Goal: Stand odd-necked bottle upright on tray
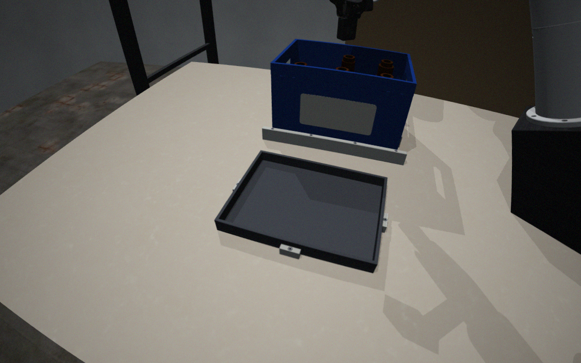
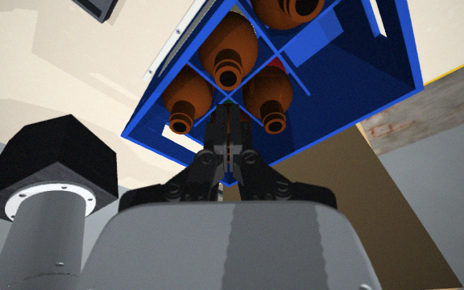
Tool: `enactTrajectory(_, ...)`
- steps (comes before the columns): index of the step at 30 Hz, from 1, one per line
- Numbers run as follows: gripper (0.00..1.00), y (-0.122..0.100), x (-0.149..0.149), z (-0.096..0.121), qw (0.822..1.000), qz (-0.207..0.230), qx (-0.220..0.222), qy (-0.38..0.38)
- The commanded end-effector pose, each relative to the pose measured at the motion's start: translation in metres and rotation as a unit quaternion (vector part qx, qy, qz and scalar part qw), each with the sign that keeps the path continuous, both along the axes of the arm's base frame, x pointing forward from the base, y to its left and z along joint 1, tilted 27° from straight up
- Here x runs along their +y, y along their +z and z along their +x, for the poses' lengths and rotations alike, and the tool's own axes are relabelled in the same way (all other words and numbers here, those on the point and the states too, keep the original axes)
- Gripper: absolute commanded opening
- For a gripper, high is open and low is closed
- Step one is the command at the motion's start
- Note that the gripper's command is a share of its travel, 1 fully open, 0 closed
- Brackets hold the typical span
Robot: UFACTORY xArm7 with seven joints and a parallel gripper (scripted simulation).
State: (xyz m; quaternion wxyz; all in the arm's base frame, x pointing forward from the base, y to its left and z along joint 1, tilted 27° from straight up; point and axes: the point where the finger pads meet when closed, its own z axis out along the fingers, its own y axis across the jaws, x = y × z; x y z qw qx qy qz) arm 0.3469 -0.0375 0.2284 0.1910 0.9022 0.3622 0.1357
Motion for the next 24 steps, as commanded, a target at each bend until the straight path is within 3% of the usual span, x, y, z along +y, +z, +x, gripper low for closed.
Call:
enactTrajectory(1, 0.00, 0.001, 0.000, 0.001, 1.000, 0.000, -0.002, 0.000)
enactTrajectory(3, 0.00, 0.006, -0.003, 0.007, 1.000, 0.000, -0.001, 0.002)
enactTrajectory(5, 0.00, 0.024, -0.023, 0.030, 1.000, 0.000, 0.001, 0.004)
enactTrajectory(12, 0.00, 0.040, -0.051, 0.052, 1.000, 0.000, 0.001, 0.004)
enactTrajectory(14, 0.00, 0.052, -0.076, 0.067, 1.000, 0.000, -0.001, 0.002)
enactTrajectory(21, 0.00, 0.056, -0.085, 0.071, 1.000, 0.000, -0.002, 0.000)
enactTrajectory(22, 0.65, 0.056, -0.085, 0.071, 1.000, 0.000, -0.002, 0.000)
enactTrajectory(24, 0.65, 0.056, -0.085, 0.071, 1.000, 0.000, -0.002, 0.000)
